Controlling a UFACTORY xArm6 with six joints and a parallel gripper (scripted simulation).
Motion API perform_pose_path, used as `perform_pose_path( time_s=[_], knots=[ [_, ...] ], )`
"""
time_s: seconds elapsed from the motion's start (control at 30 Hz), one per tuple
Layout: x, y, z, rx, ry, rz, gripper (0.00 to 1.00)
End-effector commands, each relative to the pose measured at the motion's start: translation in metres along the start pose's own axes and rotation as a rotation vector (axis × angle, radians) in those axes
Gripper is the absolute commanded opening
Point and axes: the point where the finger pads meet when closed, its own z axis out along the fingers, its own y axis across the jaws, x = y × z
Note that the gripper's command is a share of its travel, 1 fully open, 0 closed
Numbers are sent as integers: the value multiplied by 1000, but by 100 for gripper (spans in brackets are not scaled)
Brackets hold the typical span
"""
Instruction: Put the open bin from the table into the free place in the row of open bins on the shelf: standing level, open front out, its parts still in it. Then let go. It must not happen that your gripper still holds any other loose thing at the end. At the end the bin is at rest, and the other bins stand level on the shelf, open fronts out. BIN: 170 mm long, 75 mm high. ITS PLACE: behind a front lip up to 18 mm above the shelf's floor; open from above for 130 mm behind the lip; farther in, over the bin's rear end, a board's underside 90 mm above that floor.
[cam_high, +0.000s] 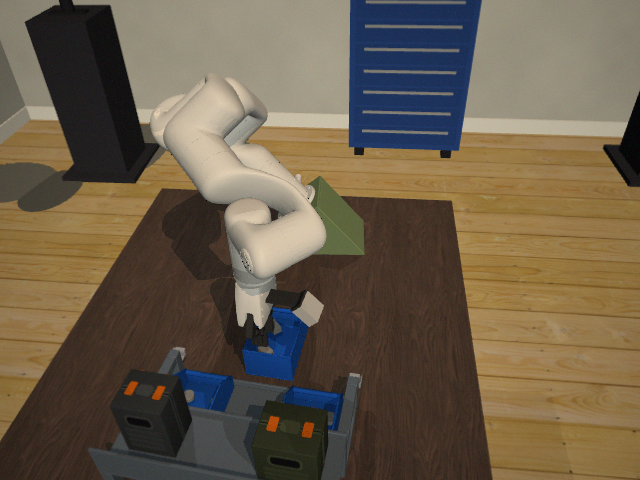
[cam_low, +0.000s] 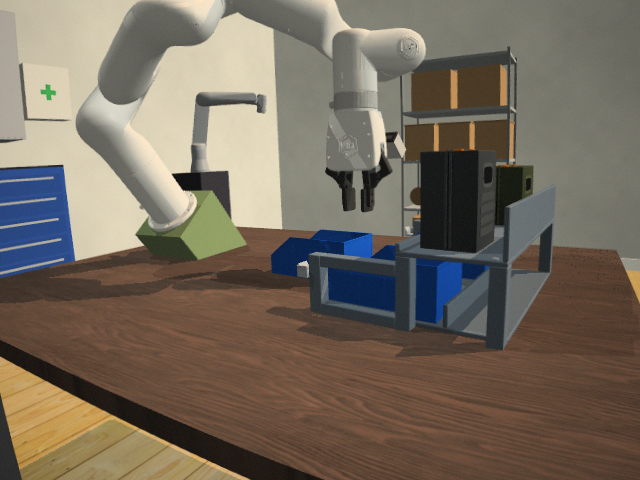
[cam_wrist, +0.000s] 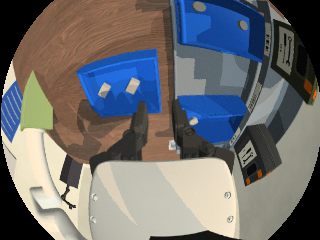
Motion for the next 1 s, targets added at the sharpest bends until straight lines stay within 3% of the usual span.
perform_pose_path(
  time_s=[0.0, 0.77, 0.97],
  knots=[
    [0, 1, -2, -3, 1, 1, 33],
    [2, -3, -1, -3, 2, -16, 33],
    [2, -2, 9, -3, 2, -16, 33]
  ],
)
